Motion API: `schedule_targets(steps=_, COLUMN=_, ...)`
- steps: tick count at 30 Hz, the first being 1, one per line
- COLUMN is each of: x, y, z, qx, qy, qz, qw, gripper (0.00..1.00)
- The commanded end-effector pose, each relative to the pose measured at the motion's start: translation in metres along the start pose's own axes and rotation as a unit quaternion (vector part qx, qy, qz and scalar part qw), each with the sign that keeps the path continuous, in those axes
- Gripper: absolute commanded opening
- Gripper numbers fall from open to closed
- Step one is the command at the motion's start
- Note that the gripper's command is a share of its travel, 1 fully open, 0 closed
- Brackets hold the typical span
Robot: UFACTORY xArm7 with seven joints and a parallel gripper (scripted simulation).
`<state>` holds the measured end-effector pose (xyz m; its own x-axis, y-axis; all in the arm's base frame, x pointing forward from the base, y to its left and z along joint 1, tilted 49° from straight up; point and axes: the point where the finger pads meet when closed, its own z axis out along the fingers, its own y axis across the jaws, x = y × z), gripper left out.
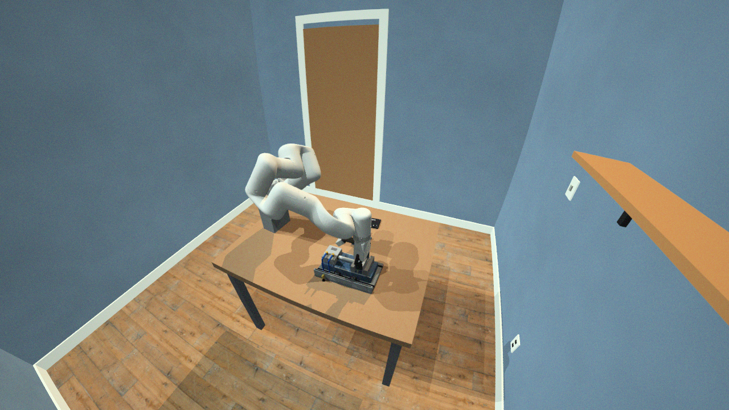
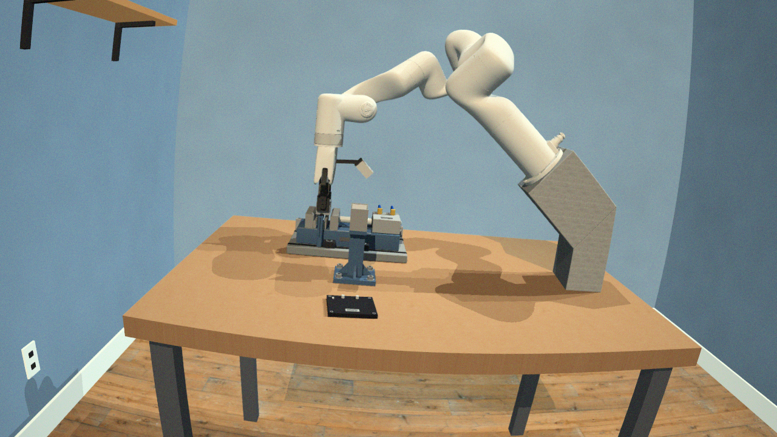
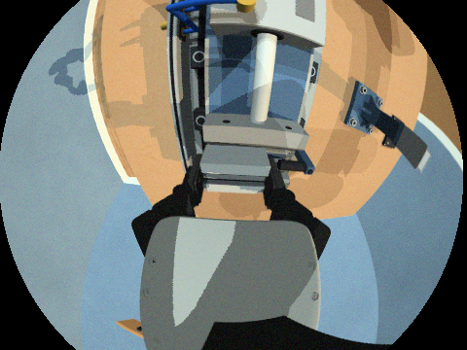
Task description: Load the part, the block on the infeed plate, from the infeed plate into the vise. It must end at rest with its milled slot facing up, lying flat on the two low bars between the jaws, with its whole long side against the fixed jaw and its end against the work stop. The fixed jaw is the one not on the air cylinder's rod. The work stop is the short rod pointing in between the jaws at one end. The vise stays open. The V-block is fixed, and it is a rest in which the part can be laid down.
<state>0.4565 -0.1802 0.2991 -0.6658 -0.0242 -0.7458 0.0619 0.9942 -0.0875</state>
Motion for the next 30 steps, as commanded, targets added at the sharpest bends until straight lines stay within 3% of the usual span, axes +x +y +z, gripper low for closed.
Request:
schedule_targets(steps=1, x=-0.0011, y=-0.0004, z=0.0001, qx=0.001, qy=-0.001, qz=0.0, qw=1.0, gripper=0.0)
schedule_targets(steps=30, x=-0.0011, y=-0.0004, z=0.0047, qx=0.001, qy=-0.001, qz=0.0, qw=1.0, gripper=0.0)
